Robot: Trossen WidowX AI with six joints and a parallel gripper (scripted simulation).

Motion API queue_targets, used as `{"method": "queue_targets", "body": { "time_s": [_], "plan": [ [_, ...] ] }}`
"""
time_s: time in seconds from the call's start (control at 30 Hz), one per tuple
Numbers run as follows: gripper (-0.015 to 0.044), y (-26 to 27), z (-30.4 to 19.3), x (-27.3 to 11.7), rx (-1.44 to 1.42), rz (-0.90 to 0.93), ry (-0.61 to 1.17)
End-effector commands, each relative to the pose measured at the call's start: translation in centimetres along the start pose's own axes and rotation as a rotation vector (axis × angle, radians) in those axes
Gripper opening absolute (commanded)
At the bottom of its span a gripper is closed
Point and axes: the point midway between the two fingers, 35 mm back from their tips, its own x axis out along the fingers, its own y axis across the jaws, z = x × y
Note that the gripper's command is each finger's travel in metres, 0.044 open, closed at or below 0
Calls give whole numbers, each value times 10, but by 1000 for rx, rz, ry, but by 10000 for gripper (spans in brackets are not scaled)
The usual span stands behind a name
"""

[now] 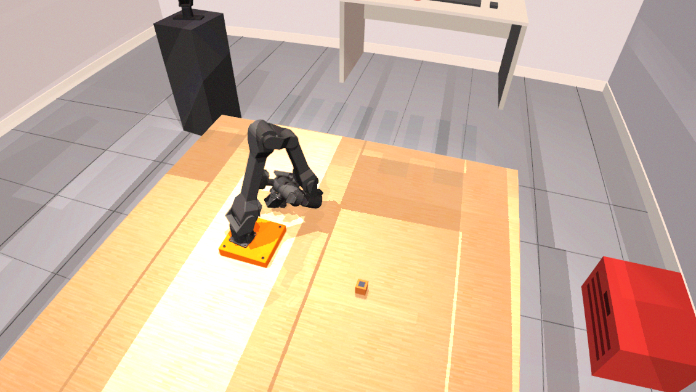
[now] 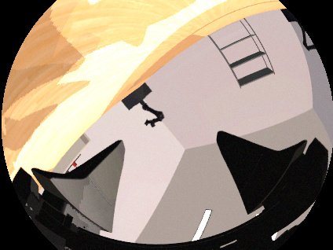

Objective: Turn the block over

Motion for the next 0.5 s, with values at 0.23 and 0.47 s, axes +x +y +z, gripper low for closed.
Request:
{"method": "queue_targets", "body": {
  "time_s": [0.23,0.47],
  "plan": [
    [440,38,3,-34,-269,90,-182],
    [440,86,-8,-117,-581,240,-425]
  ]
}}
